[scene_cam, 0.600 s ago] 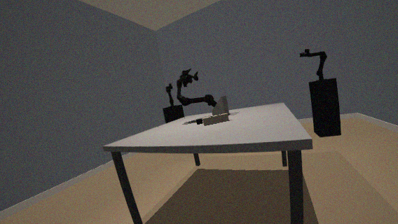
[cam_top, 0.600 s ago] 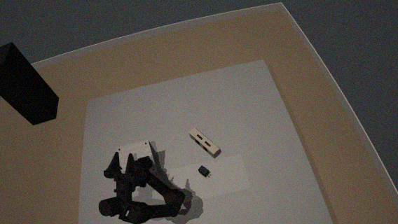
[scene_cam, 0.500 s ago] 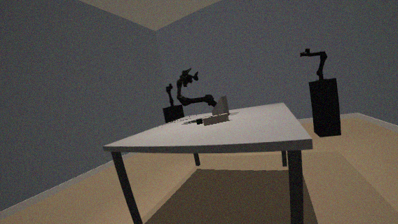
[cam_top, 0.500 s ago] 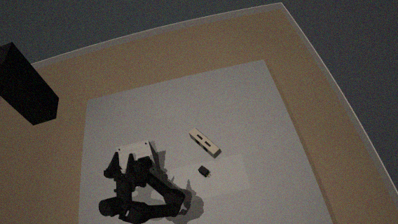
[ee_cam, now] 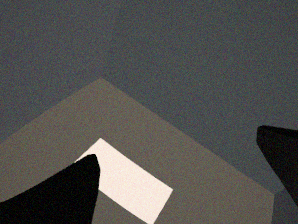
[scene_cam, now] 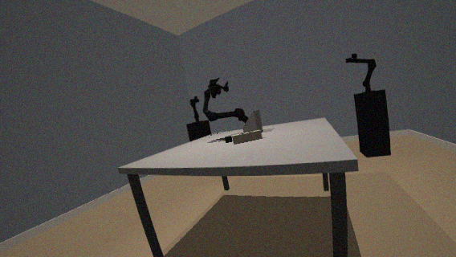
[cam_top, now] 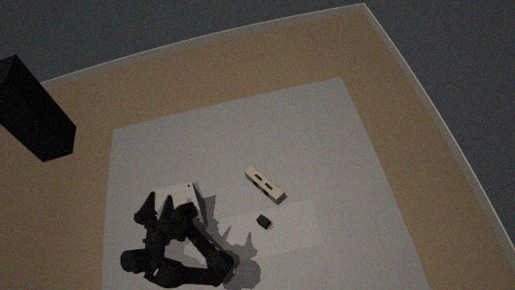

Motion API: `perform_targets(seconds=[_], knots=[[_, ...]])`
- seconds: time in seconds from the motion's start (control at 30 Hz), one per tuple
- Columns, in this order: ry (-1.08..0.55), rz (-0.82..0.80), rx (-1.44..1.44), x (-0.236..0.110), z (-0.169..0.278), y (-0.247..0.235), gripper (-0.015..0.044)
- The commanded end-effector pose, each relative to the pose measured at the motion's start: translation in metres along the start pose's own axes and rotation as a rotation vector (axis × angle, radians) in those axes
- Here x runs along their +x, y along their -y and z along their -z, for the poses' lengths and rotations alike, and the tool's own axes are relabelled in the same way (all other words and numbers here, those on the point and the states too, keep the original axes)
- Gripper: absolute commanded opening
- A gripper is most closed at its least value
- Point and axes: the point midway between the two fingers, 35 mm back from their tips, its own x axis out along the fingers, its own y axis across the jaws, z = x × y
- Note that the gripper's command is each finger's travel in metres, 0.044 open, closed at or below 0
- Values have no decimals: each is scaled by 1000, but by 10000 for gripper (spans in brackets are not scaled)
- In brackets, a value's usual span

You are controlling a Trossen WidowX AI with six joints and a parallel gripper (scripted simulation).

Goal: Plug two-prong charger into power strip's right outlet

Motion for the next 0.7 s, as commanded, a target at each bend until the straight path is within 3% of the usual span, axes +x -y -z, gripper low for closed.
perform_targets(seconds=[0.0,0.23,0.67], knots=[[55,-19,-54,8,0,4,440],[52,19,-26,15,6,15,440],[204,-28,-158,39,-4,16,440]])
